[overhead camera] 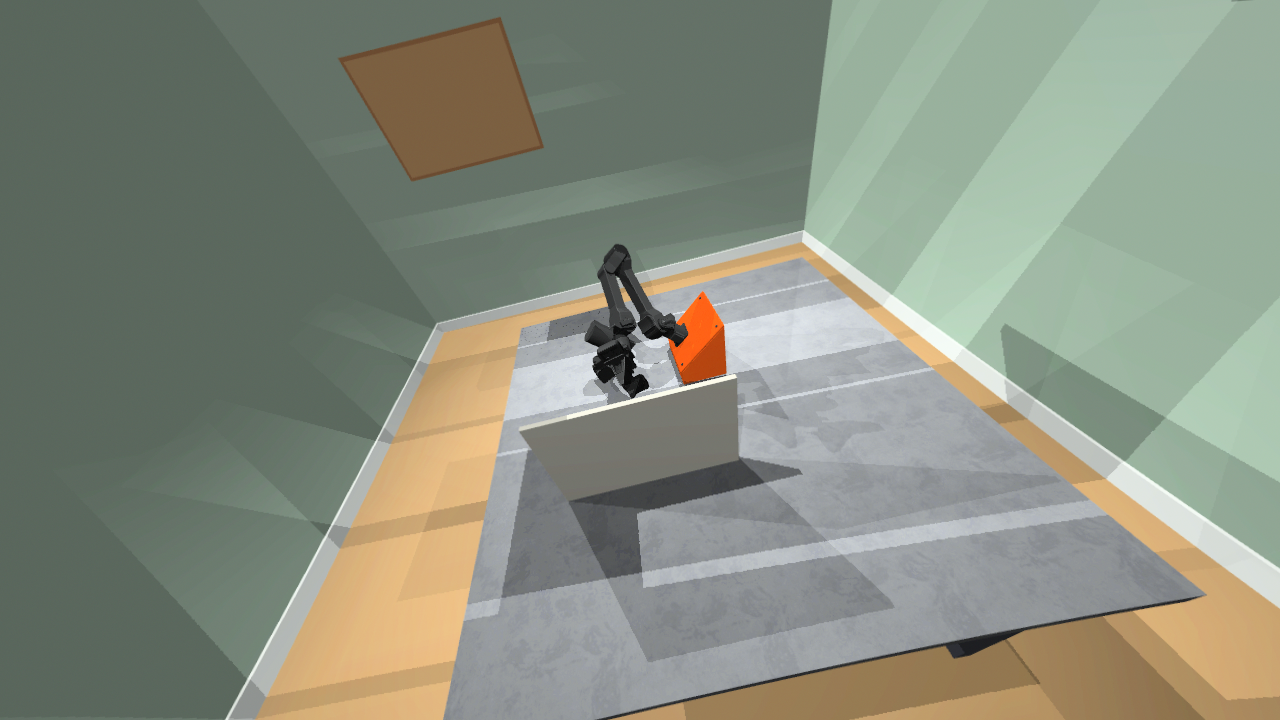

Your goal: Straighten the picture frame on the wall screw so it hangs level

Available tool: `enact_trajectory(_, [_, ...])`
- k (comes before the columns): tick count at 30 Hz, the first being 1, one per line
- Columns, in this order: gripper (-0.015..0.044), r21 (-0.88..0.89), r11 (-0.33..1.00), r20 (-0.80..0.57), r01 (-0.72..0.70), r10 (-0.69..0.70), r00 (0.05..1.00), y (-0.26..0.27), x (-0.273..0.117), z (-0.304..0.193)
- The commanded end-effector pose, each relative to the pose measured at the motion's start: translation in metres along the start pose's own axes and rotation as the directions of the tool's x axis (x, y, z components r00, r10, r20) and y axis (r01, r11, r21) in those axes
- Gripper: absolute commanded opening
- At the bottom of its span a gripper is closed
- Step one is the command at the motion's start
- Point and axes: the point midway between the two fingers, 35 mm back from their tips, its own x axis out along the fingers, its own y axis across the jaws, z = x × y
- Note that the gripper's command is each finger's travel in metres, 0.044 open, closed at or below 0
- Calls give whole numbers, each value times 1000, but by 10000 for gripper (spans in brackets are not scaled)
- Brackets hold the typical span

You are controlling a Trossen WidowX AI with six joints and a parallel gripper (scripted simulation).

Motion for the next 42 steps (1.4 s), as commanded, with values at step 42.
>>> enact_trajectory(42, [260, 157, 988, -5, 2, -1, 1000, 38, -89, 4])
